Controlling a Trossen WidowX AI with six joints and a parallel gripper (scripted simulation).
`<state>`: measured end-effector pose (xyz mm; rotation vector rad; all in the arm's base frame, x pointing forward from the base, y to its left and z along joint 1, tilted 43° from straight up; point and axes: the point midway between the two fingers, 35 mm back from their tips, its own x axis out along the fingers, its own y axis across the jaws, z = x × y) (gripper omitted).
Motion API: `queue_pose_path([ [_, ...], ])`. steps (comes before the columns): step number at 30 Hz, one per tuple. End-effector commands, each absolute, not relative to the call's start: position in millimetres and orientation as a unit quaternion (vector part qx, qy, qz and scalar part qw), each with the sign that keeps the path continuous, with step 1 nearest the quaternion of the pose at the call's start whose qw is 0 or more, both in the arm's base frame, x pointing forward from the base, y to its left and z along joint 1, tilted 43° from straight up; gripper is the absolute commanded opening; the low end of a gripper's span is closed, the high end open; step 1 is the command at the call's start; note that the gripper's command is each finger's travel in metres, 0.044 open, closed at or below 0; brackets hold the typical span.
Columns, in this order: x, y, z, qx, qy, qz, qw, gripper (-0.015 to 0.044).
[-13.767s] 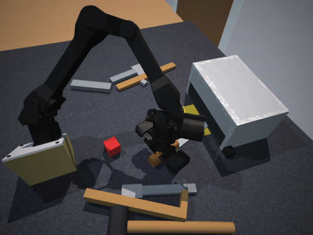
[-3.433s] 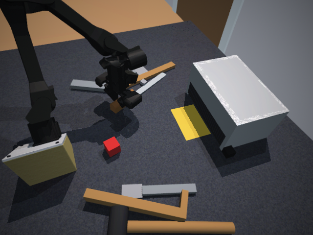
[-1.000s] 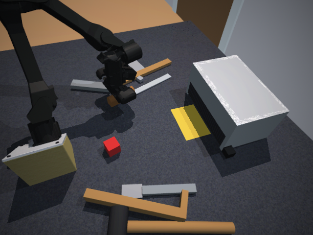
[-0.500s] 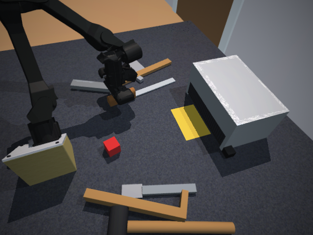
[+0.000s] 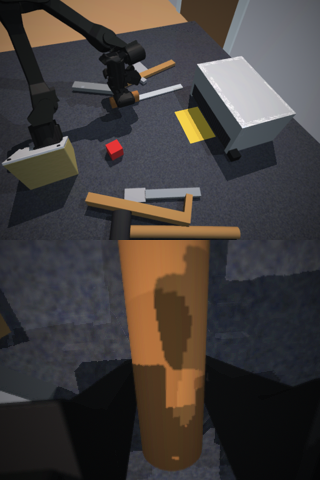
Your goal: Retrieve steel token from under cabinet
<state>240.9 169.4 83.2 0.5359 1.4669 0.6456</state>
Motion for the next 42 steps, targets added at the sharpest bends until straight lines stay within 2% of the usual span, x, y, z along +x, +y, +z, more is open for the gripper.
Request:
queue_pose_path([
  [1,242.3,169.3,84.4,0.250,0.653,0.275,0.661,0.0000],
  [35,242.5,168.2,83.3,0.335,0.683,0.186,0.622,0.0000],
  [42,241.3,168.9,82.7,0.327,0.683,0.193,0.624,0.0184],
])
